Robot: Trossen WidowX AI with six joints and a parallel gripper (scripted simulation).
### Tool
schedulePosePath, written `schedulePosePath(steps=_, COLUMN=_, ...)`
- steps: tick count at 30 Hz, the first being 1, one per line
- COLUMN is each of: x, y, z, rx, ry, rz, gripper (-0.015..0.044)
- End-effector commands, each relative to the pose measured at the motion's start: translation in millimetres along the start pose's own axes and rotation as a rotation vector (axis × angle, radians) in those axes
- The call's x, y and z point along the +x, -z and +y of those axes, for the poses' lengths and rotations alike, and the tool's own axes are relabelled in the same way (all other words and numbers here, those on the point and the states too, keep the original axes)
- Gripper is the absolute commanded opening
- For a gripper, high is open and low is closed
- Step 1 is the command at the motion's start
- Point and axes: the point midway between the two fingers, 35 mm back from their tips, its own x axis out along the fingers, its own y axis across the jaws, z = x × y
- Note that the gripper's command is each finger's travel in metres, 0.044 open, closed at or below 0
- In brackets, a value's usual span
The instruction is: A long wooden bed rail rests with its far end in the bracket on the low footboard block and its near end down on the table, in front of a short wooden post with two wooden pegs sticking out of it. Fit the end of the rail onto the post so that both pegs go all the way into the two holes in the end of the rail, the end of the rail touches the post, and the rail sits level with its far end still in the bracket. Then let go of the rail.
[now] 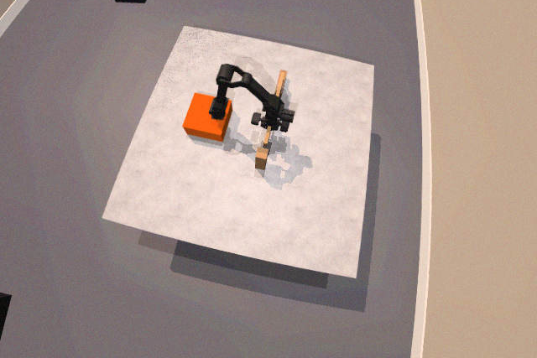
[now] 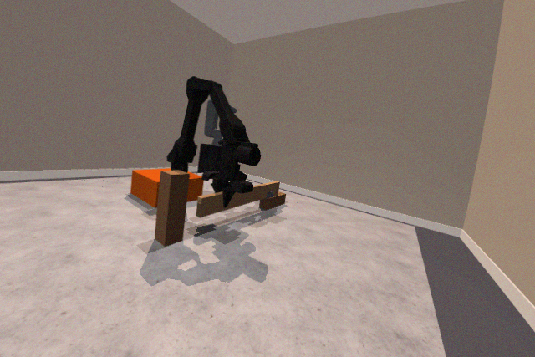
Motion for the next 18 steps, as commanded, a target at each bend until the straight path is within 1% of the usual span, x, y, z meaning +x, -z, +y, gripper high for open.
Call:
schedulePosePath(steps=1, x=-5.0, y=-0.8, z=-3.3, rx=-0.002, ry=0.012, rz=-0.005, gripper=0.0)
schedulePosePath(steps=18, x=-11.6, y=-0.8, z=-2.9, rx=-0.002, ry=0.012, rz=-0.005, gripper=0.0)
